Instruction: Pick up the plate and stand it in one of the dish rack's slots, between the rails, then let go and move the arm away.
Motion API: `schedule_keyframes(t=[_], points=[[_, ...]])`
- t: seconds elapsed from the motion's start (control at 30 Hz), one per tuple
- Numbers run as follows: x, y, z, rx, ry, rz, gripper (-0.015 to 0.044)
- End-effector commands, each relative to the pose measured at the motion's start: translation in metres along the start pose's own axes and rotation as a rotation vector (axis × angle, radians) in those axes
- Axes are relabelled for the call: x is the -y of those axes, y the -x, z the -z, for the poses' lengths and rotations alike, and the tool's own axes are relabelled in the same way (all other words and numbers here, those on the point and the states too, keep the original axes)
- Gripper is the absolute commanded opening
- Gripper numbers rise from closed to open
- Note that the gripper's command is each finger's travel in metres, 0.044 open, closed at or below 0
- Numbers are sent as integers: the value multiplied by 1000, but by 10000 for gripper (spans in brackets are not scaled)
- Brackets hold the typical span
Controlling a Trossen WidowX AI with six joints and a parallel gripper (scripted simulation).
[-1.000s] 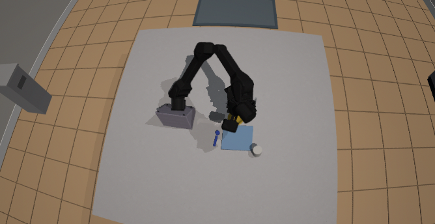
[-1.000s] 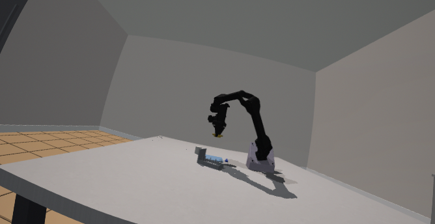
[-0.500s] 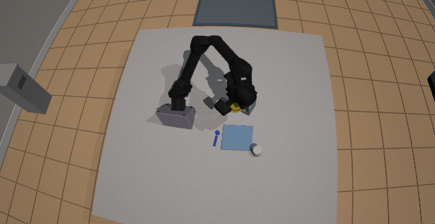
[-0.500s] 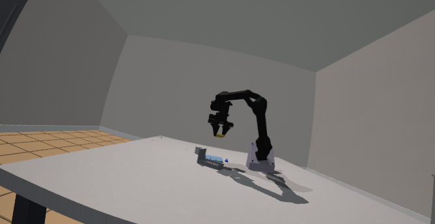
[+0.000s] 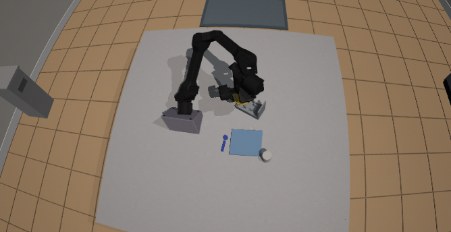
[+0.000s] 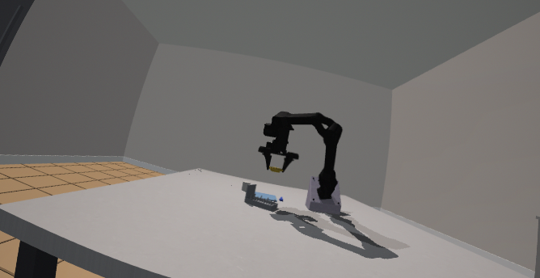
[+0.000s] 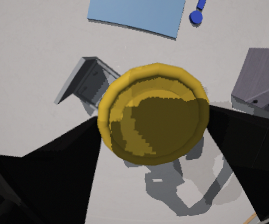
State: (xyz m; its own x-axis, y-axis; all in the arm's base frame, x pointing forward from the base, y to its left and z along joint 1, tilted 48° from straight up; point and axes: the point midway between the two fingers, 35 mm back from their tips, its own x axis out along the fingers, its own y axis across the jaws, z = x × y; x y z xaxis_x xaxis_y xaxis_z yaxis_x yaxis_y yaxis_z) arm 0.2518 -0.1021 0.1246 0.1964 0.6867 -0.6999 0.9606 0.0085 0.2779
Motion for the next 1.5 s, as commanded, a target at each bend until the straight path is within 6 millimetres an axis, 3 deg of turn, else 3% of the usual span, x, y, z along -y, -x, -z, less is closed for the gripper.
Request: schedule_keyframes(t=[0.0, 0.7, 0.93, 1.47], points=[[1, -1, 14, -5, -123, -2, 0], [14, -6, 87, -15, -817, -2, 0], [16, -8, 87, 0, -813, 7, 0], [44, -50, 70, 346, -554, 163, 0]])
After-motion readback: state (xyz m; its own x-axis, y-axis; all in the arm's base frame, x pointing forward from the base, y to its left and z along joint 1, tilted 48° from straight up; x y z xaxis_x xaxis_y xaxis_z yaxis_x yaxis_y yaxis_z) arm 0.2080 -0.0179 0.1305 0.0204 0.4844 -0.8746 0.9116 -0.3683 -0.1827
